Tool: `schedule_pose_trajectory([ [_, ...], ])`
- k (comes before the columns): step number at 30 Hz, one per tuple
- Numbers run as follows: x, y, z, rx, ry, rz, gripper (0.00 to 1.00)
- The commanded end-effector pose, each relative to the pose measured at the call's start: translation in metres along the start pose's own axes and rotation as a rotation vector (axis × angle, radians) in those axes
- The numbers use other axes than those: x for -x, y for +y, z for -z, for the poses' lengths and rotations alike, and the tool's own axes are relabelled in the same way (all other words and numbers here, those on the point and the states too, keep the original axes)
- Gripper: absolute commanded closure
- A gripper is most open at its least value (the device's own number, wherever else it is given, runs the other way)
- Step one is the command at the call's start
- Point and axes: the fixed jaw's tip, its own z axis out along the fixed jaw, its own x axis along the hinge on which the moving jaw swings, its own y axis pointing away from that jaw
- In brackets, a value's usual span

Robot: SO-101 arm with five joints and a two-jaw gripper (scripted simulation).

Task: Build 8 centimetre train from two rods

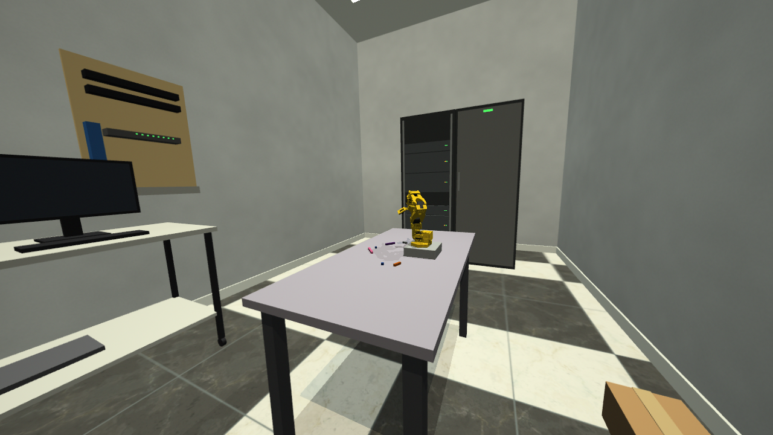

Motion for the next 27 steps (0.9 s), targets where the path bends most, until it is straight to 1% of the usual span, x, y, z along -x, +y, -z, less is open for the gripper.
schedule_pose_trajectory([
  [1,0.001,0.004,-0.001,0.015,-0.004,0.018,0.0],
  [16,0.004,0.004,-0.001,0.015,-0.01,0.039,0.0],
  [21,0.016,0.005,-0.001,0.016,-0.04,0.139,0.0],
  [23,0.016,0.005,-0.001,0.016,-0.04,0.139,0.0],
  [27,0.032,0.009,0.0,0.018,-0.078,0.27,0.0],
])
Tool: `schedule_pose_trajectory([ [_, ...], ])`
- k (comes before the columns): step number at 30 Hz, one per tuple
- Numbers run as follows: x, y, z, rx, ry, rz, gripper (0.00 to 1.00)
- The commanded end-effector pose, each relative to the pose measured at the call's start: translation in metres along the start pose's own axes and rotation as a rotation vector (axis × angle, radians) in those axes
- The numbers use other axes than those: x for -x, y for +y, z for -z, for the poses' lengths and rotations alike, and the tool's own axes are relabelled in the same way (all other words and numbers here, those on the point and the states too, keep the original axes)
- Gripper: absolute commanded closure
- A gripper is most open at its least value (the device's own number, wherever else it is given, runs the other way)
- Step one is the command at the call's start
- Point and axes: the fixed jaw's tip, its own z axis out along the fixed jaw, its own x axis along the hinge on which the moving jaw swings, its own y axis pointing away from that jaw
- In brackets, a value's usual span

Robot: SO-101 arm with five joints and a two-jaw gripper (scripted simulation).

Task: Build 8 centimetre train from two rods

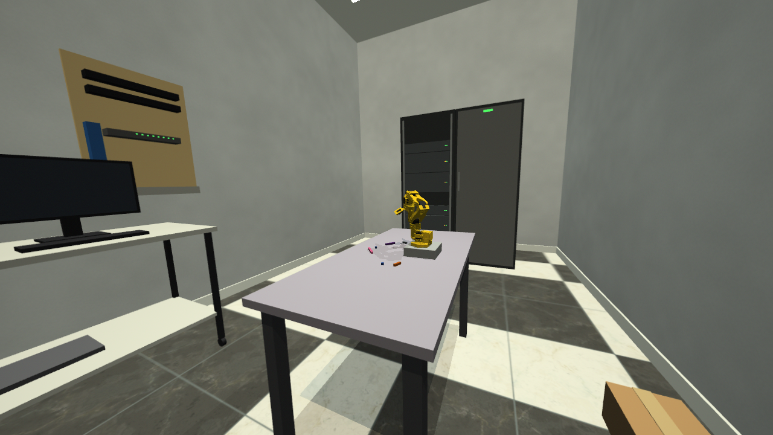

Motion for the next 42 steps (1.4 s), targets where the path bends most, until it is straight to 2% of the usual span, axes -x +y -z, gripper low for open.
schedule_pose_trajectory([
  [1,0.017,0.005,-0.001,0.016,-0.041,0.135,0.0],
  [6,0.037,0.01,0.0,0.018,-0.09,0.302,0.0],
  [11,0.049,0.015,0.002,0.019,-0.12,0.402,0.0],
  [42,0.051,0.015,0.002,0.02,-0.125,0.406,0.0],
])
